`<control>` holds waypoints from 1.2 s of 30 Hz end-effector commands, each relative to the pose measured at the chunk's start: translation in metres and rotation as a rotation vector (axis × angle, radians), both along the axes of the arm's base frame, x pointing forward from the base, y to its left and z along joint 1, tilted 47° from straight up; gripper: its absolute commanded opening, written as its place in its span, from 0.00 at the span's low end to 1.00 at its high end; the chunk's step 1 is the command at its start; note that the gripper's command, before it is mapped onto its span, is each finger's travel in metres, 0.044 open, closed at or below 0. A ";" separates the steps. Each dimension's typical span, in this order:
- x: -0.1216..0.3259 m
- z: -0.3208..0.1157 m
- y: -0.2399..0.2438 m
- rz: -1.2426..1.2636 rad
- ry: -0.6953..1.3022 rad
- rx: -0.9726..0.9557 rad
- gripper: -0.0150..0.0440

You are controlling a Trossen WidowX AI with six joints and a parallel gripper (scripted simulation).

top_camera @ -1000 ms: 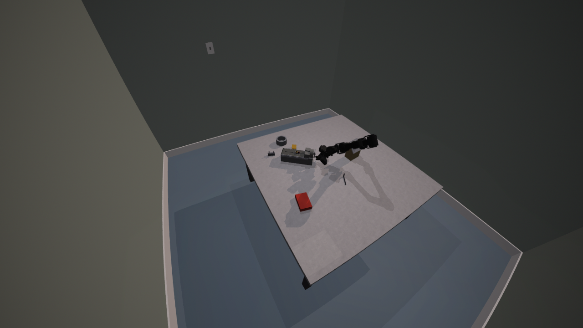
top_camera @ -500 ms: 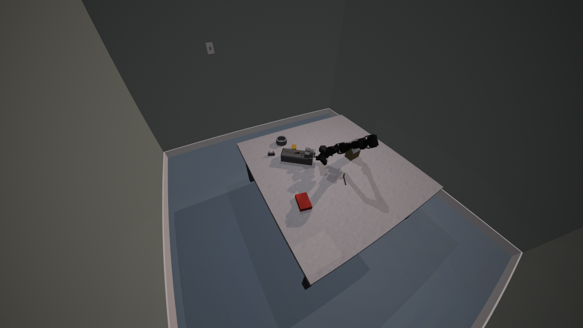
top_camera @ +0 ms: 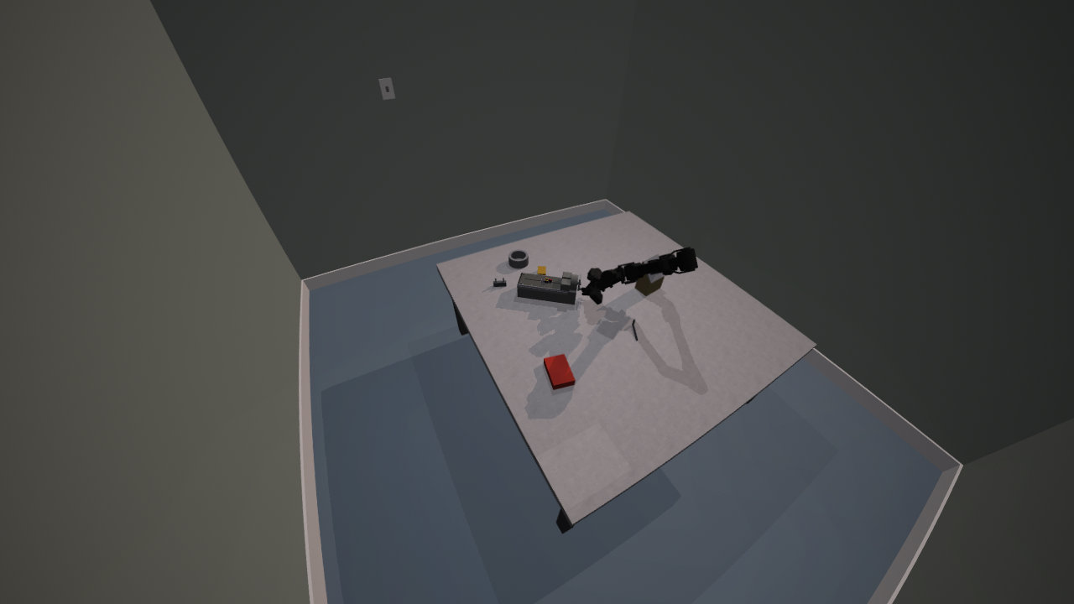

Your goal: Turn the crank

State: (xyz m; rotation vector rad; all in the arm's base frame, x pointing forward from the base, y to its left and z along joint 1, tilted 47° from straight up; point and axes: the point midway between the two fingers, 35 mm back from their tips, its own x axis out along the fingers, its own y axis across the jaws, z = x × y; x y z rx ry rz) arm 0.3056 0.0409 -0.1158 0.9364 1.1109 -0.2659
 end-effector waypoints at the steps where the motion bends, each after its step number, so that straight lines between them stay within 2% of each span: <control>1: 0.006 0.005 0.005 0.012 -0.019 0.015 0.25; 36: 0.009 0.010 0.007 0.012 -0.019 0.015 0.25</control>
